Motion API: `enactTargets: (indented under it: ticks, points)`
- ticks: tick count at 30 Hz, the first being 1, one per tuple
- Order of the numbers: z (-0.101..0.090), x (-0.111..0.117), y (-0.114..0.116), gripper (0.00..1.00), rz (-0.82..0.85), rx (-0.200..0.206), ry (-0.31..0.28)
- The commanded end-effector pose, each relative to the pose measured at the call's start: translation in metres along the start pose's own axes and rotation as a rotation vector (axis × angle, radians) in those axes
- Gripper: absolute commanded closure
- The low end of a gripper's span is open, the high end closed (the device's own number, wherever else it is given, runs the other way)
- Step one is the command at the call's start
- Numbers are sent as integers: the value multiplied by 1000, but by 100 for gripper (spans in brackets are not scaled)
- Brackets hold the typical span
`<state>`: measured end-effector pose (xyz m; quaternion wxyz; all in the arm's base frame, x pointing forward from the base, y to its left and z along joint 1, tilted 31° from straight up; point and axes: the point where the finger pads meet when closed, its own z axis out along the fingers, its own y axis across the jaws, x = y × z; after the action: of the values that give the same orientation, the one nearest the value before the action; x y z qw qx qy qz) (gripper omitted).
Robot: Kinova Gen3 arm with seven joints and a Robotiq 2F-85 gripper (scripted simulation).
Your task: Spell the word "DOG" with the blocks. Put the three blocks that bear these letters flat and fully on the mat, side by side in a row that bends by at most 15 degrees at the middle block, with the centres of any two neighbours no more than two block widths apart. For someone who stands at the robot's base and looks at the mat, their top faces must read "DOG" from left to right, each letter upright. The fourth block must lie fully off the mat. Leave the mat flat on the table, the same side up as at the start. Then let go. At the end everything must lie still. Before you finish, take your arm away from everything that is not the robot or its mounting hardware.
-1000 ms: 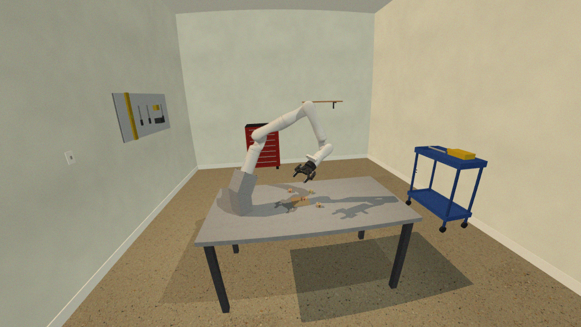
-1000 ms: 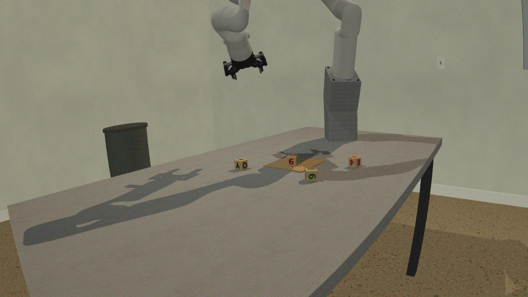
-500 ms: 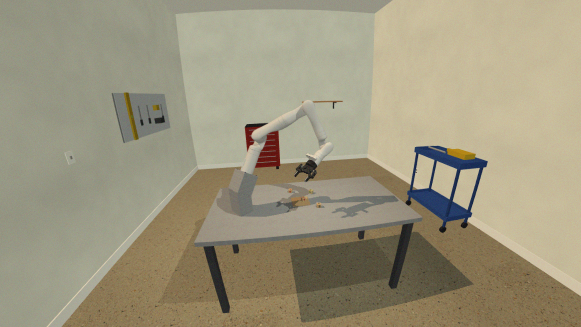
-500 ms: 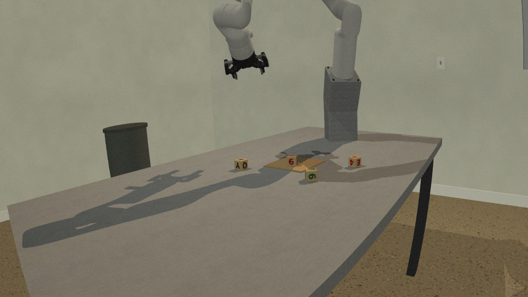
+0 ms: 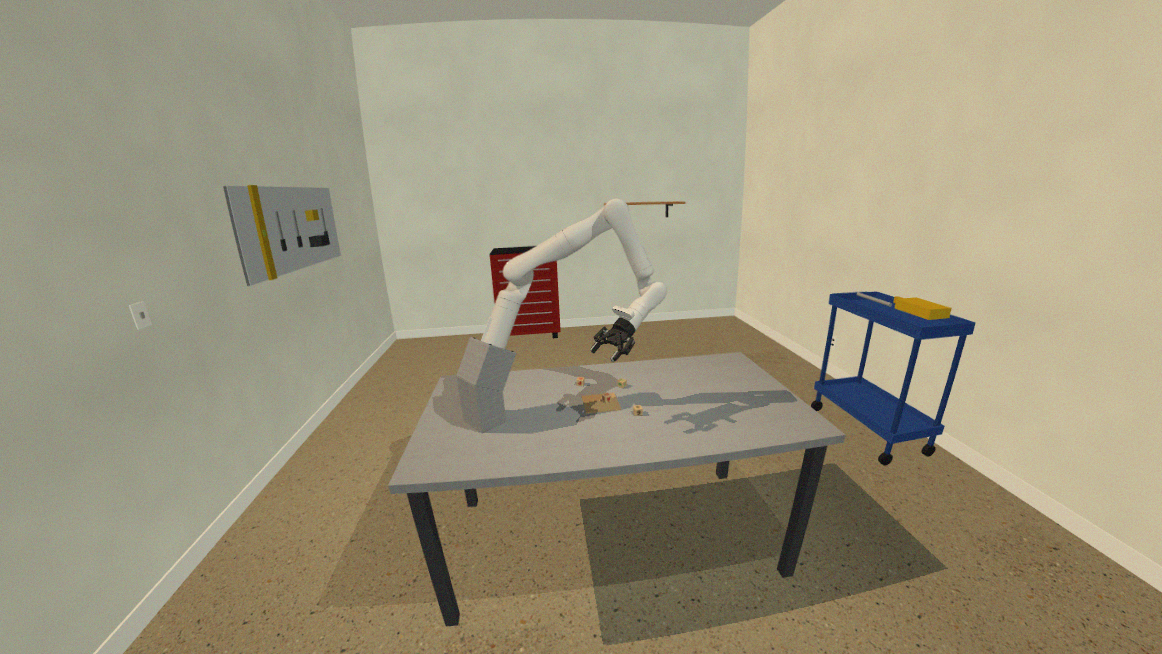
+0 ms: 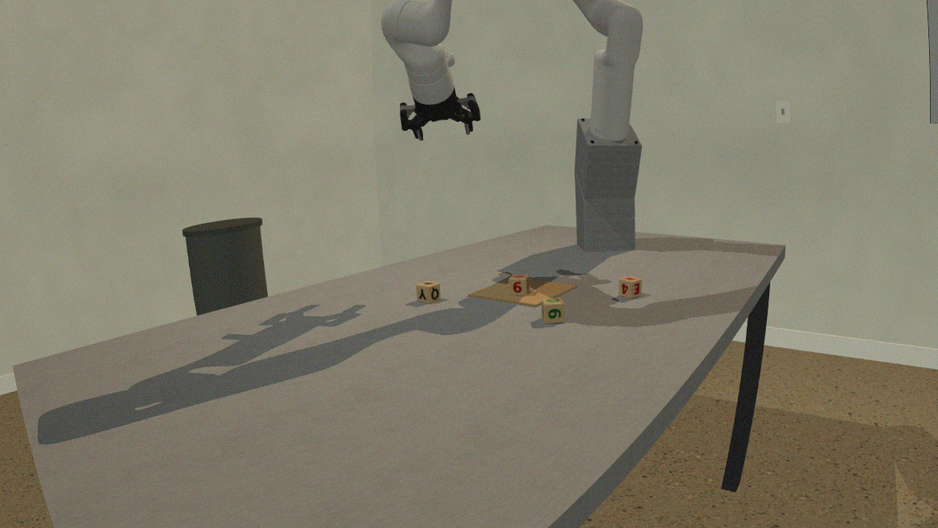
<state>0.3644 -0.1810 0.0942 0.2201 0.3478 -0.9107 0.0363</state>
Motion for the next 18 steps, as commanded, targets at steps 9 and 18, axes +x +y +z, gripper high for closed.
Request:
enactTargets:
  ticks: [9,18]
  points:
    - [-14,-13,4,0,57,17,-38]
    - [-22,-20,7,0,94,21,-58]
